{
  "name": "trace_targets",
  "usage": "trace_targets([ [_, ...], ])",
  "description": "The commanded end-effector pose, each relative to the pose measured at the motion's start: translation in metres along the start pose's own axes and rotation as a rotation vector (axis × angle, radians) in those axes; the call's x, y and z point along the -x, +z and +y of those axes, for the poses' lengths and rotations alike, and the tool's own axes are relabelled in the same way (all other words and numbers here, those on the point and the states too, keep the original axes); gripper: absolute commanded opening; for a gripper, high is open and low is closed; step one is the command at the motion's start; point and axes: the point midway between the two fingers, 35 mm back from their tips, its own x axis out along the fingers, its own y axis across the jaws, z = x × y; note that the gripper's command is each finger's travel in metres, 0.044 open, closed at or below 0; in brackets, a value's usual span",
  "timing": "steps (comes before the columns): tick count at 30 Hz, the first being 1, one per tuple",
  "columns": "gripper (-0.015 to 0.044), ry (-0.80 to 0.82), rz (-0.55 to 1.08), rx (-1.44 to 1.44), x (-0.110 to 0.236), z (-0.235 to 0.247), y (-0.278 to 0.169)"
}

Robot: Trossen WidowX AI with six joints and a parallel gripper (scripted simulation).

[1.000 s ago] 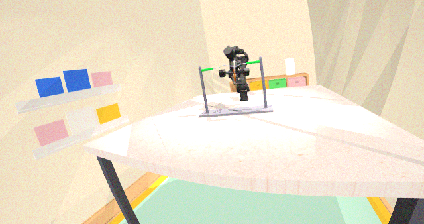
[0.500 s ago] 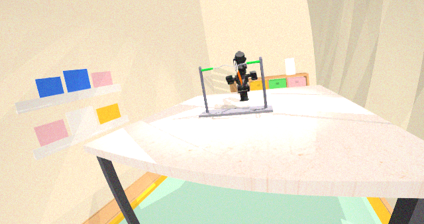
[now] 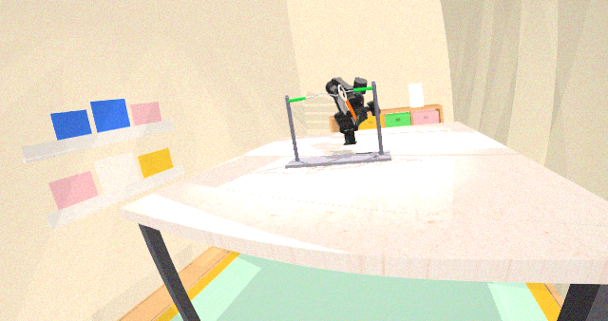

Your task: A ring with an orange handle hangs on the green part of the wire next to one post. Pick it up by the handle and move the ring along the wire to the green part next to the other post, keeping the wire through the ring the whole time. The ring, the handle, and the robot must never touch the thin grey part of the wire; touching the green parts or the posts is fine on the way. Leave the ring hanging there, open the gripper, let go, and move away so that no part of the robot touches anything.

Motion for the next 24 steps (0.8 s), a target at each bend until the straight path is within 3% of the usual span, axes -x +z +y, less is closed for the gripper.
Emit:
trace_targets([
  [1,-0.0150,-0.005,-0.027,-0.012,-0.0012,0.0052,-0.0004],
  [24,-0.0150,0.034,-0.039,0.222,-0.0014,-0.0018,-0.0009],
])
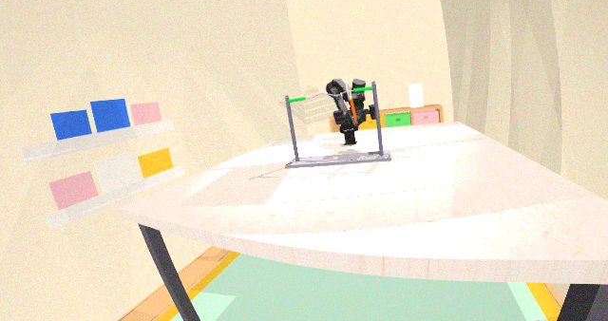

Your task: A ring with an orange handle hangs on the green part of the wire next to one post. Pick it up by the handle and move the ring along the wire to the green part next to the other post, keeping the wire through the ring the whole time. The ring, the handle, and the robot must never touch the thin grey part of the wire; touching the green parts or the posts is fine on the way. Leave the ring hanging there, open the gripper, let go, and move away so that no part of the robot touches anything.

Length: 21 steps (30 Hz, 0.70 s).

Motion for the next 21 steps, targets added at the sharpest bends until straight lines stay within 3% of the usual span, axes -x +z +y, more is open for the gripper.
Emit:
trace_targets([
  [1,-0.0150,0.007,-0.003,0.023,0.000,0.000,0.000],
  [21,-0.0150,0.015,-0.009,0.051,0.000,0.017,-0.001],
])
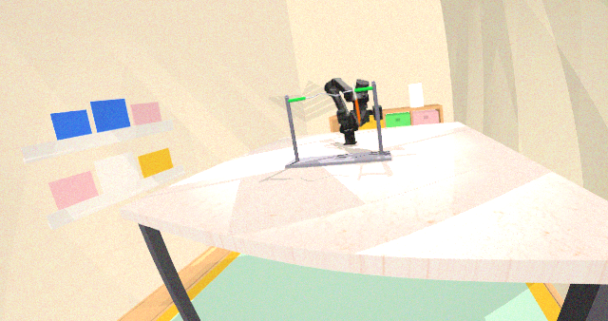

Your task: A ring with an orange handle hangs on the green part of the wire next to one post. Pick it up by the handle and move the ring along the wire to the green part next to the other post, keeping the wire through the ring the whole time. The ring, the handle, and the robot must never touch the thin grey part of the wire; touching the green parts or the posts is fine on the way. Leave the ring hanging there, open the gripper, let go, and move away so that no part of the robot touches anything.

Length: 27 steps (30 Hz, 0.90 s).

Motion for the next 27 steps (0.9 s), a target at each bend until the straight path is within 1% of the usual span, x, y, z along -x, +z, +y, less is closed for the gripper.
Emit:
trace_targets([
  [1,-0.0150,0.001,-0.008,-0.005,0.000,0.004,0.003],
  [16,-0.0150,0.002,-0.010,-0.005,0.000,0.017,0.002],
  [27,-0.0150,0.002,-0.010,-0.005,-0.007,0.018,-0.012],
])
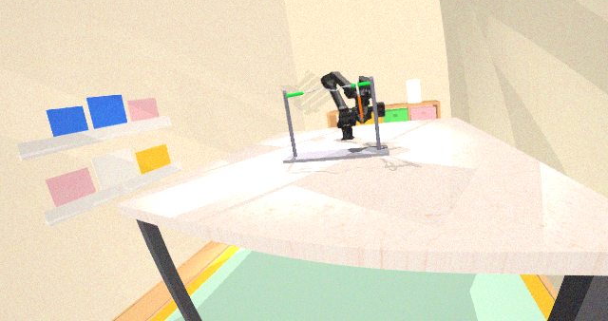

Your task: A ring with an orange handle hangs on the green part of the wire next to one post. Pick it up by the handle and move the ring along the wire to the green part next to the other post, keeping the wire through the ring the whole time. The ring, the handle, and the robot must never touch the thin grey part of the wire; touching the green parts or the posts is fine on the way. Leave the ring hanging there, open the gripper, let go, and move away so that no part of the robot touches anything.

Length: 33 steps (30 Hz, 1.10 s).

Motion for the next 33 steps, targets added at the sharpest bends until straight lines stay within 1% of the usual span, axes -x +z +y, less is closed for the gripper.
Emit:
trace_targets([
  [1,-0.0150,-0.004,0.001,-0.002,-0.0027,-0.0006,-0.0065],
  [24,-0.0150,-0.004,0.001,-0.002,-0.0043,-0.0006,-0.0100],
  [33,0.0086,-0.001,0.001,0.001,-0.0042,-0.0003,-0.0097],
])
